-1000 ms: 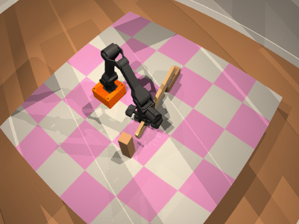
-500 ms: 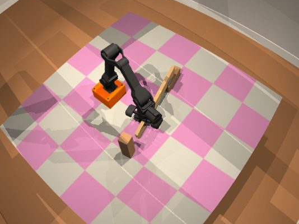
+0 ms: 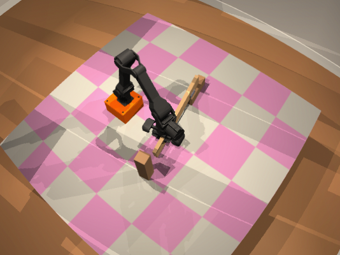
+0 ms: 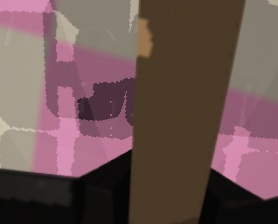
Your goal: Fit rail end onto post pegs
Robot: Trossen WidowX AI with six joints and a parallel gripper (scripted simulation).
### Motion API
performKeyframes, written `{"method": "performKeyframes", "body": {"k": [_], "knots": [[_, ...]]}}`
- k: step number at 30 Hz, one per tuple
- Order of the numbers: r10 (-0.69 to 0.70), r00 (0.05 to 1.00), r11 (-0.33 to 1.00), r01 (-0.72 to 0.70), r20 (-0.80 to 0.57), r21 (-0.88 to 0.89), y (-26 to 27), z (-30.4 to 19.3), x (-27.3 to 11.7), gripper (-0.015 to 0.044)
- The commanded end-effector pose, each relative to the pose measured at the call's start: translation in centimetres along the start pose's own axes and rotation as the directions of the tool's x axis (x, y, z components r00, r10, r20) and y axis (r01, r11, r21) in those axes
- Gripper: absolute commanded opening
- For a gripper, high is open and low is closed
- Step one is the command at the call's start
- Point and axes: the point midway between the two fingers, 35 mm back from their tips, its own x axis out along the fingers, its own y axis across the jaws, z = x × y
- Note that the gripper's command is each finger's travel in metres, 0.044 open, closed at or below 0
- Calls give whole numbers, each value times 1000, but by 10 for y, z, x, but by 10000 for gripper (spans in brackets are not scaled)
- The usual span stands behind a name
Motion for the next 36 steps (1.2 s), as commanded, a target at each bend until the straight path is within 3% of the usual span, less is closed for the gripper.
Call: {"method": "performKeyframes", "body": {"k": [1,36], "knots": [[-11,1000,1000,11,5,-1,-2,1,-5,0],[-11,1000,1000,11,5,-1,-4,1,-23,0]]}}
